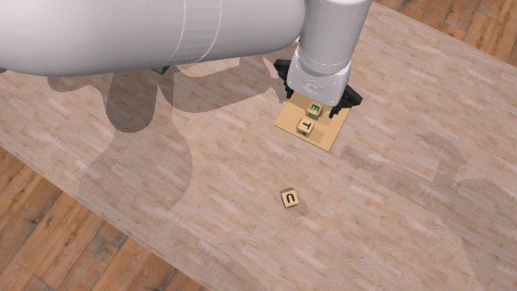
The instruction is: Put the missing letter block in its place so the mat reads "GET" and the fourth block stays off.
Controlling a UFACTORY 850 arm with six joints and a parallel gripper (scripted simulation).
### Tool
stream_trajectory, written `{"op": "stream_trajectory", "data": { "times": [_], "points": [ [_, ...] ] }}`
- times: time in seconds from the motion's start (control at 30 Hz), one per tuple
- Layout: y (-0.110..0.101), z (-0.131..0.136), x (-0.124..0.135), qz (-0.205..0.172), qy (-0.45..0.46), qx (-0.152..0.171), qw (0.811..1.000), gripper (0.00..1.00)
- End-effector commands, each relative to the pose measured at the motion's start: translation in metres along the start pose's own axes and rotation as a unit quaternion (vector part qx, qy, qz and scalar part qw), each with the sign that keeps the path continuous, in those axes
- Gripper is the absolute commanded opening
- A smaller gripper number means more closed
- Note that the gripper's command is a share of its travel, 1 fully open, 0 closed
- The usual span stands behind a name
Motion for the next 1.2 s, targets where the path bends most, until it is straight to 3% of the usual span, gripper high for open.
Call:
{"op": "stream_trajectory", "data": {
  "times": [0.0,0.13,0.37,1.17],
  "points": [
    [-0.024,0.000,0.000,0.000,0.000,0.001,1.000,1.00],
    [-0.042,0.000,0.000,0.000,0.000,0.001,1.000,1.00],
    [-0.052,0.000,0.000,0.000,0.000,0.001,1.000,1.00],
    [-0.053,0.000,0.000,0.000,0.000,0.001,1.000,1.00]
  ]
}}
Point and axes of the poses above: the point where the finger pads meet when closed, its own y axis out along the fingers, its own z axis across the jaws, x = y × z, the point moved 7 cm from there along -y, back along the fingers, and after that the axes turned 7 degrees about -y, right-handed, at the moved point
